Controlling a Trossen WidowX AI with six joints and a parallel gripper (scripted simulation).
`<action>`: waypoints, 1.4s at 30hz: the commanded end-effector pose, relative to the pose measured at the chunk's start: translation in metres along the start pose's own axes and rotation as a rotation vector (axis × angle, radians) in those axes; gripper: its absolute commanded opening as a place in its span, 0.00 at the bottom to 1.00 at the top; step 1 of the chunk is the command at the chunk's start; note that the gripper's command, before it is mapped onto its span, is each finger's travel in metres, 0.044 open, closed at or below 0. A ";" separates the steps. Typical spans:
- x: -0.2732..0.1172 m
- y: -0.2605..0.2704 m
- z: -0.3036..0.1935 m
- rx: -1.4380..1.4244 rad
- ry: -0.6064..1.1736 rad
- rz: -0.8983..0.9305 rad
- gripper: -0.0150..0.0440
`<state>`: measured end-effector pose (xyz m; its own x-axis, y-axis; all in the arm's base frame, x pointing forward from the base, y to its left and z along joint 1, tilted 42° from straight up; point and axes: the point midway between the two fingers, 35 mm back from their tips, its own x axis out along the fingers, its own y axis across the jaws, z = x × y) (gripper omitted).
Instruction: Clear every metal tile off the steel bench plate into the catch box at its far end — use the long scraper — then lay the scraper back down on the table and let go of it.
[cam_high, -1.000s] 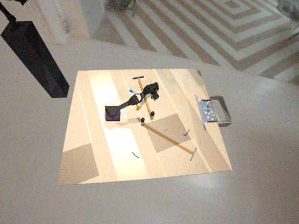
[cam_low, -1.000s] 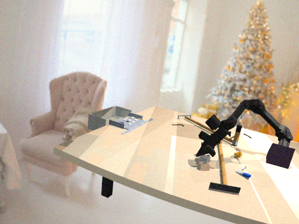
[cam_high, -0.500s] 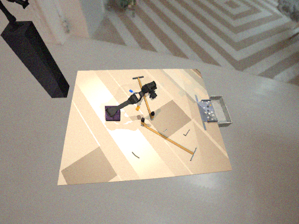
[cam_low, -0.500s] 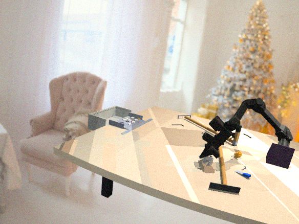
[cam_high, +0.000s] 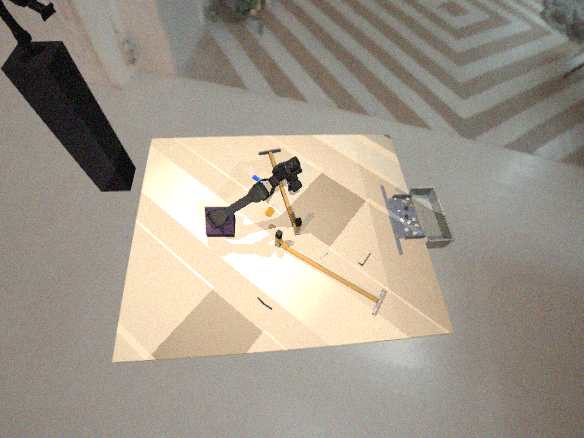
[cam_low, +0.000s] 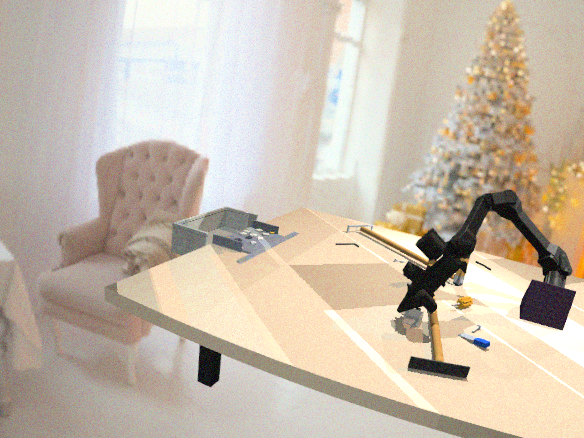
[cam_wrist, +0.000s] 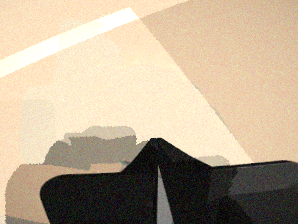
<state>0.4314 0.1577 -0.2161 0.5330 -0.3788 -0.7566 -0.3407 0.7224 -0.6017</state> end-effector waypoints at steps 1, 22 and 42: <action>-0.003 0.003 -0.005 0.001 0.003 -0.003 0.25; -0.020 0.023 -0.030 0.001 0.004 -0.003 0.25; -0.036 0.038 -0.056 0.000 0.004 -0.005 0.25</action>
<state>0.3635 0.1696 -0.2251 0.5380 -0.3762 -0.7543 -0.3368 0.7244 -0.6015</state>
